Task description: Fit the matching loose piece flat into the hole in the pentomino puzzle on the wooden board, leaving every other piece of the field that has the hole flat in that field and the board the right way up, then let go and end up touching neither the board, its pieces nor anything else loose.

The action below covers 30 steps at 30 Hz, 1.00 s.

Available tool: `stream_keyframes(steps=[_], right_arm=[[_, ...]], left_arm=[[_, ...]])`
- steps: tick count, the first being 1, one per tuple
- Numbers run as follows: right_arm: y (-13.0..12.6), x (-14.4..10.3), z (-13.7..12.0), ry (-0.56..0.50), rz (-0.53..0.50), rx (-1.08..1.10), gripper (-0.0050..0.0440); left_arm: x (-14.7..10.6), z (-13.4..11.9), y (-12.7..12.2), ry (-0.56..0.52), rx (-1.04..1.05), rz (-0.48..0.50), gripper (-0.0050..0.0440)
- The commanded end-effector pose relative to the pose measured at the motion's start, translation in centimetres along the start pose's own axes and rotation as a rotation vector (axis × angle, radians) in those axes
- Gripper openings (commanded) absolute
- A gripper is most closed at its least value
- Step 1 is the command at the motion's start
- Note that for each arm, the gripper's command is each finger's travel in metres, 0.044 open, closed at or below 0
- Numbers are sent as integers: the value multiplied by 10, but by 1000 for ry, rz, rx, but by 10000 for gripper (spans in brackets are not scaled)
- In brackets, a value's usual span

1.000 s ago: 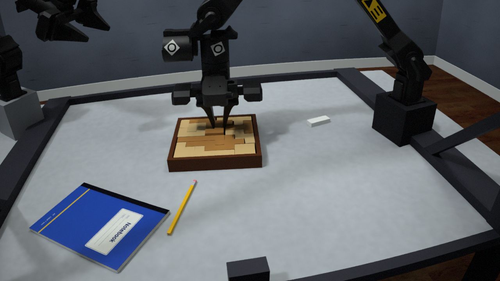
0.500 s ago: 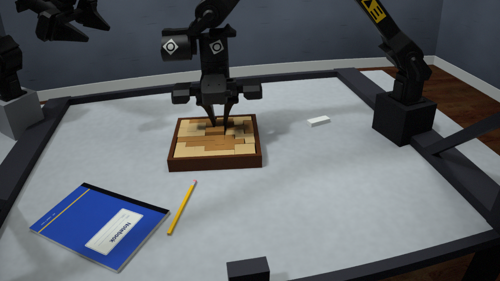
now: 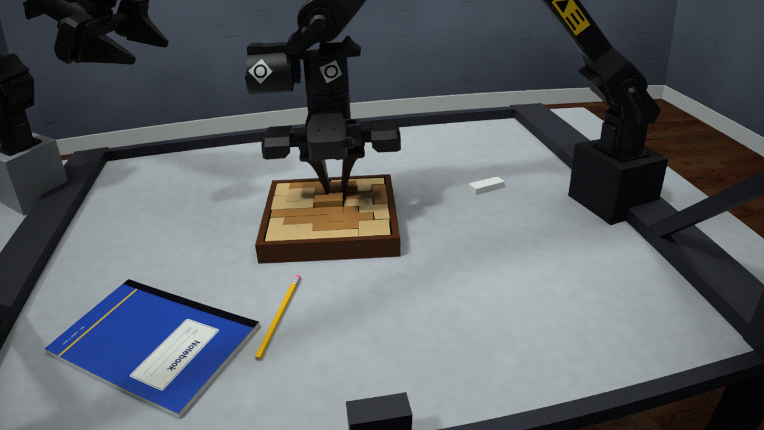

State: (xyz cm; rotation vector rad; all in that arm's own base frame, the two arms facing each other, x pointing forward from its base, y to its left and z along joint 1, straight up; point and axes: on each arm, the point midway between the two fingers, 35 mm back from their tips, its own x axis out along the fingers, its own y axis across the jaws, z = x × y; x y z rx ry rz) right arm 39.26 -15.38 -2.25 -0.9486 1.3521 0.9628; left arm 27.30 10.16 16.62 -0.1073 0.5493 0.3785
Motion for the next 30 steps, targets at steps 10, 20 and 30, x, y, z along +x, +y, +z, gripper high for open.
stream_keyframes(steps=[10,20,30], right_arm=[[-7,-3,0,0,-13,5,312],[-6,-7,0,1,-21,2,399],[-13,-49,17,0,-194,105,399]], left_arm=[[-3,7,0,-18,-1,-3,440],[-3,7,0,-18,-1,-3,440],[-22,63,-39,-239,53,-129,440]])
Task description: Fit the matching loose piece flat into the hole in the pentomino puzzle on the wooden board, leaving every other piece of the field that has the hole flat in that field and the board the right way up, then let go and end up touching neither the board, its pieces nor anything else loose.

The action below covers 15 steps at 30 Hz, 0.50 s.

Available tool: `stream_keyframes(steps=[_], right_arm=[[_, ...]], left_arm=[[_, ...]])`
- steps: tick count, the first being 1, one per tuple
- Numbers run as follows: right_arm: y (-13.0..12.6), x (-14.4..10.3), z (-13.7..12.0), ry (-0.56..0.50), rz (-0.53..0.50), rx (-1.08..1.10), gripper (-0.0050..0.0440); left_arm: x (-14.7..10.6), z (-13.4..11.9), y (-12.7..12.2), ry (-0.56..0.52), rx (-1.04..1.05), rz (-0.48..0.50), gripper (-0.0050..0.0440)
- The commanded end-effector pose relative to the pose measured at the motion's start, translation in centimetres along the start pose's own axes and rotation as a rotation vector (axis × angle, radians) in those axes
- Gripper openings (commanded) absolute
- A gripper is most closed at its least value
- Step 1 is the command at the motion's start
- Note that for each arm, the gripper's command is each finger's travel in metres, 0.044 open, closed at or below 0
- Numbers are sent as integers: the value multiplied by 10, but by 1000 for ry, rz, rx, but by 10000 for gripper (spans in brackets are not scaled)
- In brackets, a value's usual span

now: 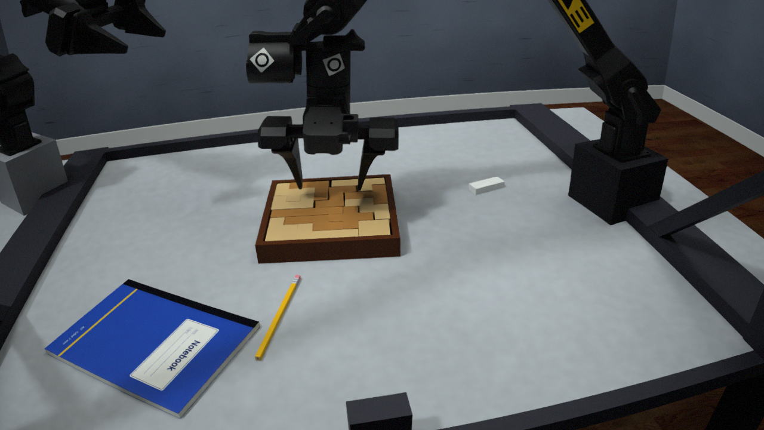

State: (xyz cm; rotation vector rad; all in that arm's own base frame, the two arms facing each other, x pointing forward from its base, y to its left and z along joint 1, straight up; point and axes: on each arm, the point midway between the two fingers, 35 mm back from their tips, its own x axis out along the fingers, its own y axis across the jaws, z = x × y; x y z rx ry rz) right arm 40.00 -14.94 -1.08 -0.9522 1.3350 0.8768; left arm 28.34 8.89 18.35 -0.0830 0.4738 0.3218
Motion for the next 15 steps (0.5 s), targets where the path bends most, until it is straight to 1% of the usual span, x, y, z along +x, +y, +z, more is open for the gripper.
stream_keyframes(steps=[1,5,8,12,14,15], right_arm=[[-11,-46,15,-14,-169,89,399],[-15,-78,30,-58,-304,198,399],[-15,-103,41,-107,-401,280,399],[-11,-134,54,-189,-517,383,399],[-11,-134,54,-189,-517,383,399],[-10,-143,58,-215,-547,411,399]], left_arm=[[-17,59,-32,-211,39,-104,440],[-34,92,-59,-352,61,-193,440],[-48,111,-74,-436,69,-248,440],[-61,127,-88,-511,73,-297,440],[-61,127,-88,-511,73,-297,440],[-64,129,-90,-524,74,-305,440]])
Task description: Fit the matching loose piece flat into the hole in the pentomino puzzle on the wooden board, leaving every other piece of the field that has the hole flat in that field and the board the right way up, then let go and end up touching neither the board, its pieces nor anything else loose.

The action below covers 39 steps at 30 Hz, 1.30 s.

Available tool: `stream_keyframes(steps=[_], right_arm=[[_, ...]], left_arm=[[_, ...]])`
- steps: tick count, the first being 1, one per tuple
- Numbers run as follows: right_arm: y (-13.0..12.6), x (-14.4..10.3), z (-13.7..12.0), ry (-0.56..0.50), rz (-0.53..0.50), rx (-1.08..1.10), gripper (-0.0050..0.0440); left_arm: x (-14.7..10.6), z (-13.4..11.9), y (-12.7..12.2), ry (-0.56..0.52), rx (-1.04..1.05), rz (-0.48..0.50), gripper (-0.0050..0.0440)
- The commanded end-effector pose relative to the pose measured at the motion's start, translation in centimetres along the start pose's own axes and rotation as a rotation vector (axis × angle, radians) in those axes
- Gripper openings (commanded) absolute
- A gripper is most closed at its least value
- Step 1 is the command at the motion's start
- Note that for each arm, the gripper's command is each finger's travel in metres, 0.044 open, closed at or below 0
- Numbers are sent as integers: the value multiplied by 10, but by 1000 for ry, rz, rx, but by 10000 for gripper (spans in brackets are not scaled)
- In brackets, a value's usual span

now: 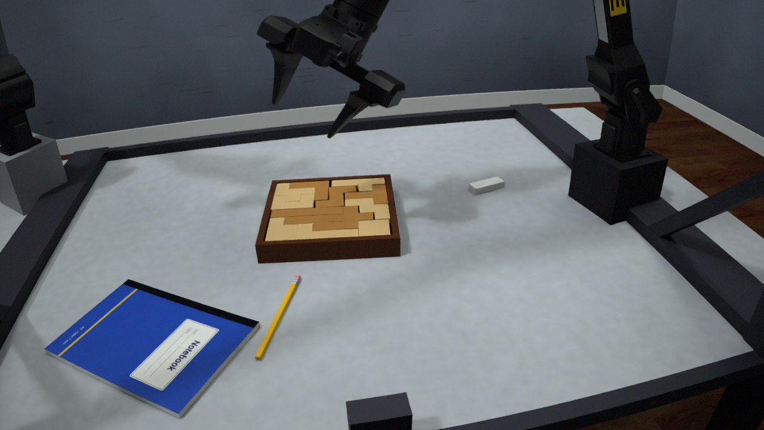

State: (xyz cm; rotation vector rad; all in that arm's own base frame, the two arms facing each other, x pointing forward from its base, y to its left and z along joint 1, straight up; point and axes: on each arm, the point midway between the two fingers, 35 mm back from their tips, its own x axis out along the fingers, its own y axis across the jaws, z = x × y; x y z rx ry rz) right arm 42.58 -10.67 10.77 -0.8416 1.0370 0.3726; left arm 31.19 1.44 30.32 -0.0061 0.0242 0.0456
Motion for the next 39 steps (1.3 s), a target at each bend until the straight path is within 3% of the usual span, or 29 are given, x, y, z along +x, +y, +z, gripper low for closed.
stream_keyframes(steps=[1,14,16,29,39], right_arm=[[-4,-33,17,-82,-139,112,399],[5,-131,58,-467,-362,462,399],[5,-131,58,-467,-362,462,399],[34,-234,69,-963,-419,765,399],[46,-259,67,-1104,-400,835,399]], left_arm=[[1,28,-11,-86,8,-34,440],[0,34,-15,-107,6,-47,440],[0,34,-15,-107,6,-47,440],[0,33,-15,-107,6,-47,440],[1,28,-15,-94,4,-46,440]])
